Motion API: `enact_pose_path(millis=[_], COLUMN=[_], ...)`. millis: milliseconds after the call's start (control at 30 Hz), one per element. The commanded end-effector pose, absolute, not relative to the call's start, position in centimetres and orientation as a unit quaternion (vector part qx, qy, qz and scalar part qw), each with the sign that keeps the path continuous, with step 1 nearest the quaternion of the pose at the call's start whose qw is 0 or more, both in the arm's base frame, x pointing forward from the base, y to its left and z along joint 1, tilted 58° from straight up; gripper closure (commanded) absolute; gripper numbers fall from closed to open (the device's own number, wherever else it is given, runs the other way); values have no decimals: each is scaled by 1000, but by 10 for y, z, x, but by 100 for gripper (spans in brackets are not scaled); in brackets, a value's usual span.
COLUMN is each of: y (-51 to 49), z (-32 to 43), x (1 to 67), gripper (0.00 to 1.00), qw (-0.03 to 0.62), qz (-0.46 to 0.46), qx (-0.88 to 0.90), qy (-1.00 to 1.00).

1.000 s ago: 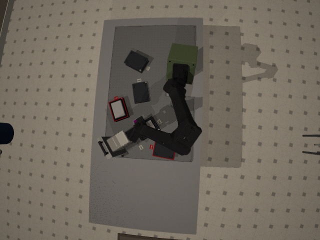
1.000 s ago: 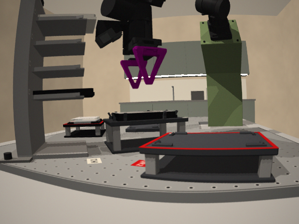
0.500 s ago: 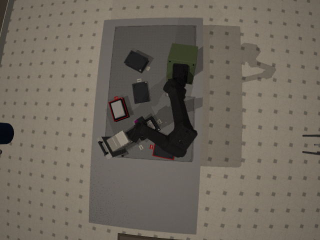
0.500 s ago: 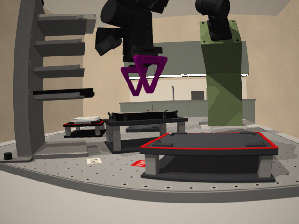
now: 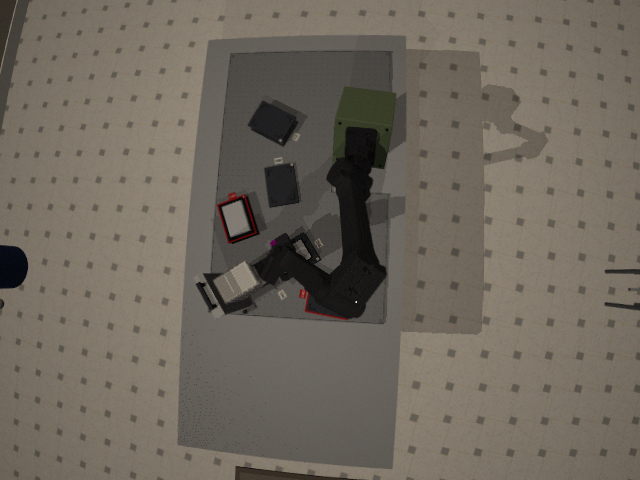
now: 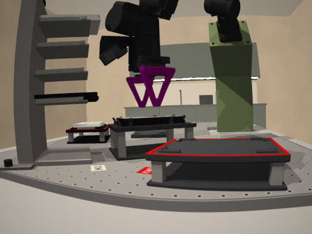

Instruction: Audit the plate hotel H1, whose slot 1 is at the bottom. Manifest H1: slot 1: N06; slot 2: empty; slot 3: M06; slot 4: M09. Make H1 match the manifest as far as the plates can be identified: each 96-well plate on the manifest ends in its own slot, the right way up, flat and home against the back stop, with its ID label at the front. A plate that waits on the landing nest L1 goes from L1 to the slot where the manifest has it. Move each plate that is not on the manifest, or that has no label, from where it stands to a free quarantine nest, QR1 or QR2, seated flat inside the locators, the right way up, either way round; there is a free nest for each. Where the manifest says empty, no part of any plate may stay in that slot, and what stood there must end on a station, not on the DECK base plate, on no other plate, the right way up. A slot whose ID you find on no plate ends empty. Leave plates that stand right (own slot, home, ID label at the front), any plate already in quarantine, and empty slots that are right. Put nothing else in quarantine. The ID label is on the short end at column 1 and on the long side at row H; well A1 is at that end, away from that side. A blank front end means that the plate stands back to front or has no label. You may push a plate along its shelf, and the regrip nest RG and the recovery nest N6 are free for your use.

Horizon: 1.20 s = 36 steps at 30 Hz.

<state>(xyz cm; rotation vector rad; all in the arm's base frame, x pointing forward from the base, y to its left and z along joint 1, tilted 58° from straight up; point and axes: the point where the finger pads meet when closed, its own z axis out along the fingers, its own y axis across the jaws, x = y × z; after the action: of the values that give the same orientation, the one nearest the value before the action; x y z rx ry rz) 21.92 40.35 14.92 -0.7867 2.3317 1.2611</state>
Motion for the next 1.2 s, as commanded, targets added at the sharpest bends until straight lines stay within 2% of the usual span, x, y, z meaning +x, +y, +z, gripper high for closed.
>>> enact_pose_path(millis=[0, 1000, 1033, 1167], y=[415, 432, 432, 432], z=[151, 137, 137, 137], x=[220, 224, 224, 224], gripper=[0, 0, 14, 14], qw=[187, 190, 190, 190], qz=[453, 451, 451, 451], qx=[-279, -278, -278, -278], qy=[826, 827, 827, 827])
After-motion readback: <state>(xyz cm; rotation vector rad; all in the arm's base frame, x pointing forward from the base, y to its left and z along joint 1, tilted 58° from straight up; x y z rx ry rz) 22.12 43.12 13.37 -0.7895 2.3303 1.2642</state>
